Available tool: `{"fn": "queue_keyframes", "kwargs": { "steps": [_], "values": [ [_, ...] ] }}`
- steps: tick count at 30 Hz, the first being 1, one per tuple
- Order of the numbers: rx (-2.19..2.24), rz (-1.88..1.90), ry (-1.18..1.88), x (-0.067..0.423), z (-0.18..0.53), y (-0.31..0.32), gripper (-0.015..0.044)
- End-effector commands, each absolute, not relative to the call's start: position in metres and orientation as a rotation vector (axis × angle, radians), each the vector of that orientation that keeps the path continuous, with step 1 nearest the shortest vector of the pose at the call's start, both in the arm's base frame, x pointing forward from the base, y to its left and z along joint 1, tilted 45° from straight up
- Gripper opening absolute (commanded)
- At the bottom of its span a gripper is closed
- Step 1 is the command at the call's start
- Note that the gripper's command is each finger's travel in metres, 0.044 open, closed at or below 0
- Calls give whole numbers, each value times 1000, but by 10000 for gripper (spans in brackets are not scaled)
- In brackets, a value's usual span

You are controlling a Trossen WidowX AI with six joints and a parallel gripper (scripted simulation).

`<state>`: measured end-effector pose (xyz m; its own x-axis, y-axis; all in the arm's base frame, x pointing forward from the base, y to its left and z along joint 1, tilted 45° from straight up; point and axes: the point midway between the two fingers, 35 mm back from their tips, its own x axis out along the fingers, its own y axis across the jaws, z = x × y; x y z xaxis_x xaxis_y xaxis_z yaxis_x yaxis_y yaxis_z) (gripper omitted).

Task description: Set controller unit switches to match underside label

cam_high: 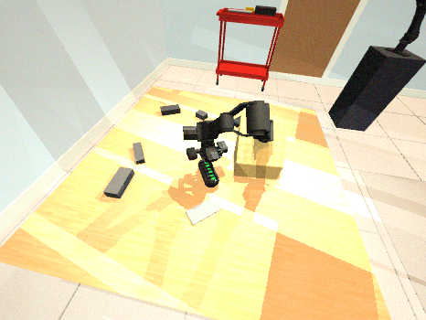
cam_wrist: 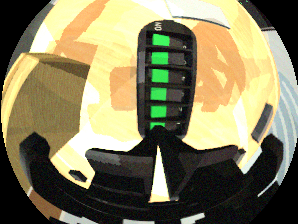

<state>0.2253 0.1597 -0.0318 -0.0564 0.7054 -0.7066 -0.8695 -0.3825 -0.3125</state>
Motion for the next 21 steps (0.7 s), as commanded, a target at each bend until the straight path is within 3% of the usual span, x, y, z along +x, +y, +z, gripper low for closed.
{"fn": "queue_keyframes", "kwargs": {
  "steps": [1, 21],
  "values": [
    [-978, 1709, 244, 223, -37, 163, 0],
    [-981, 1709, 246, 226, -5, 134, 0]
  ]
}}
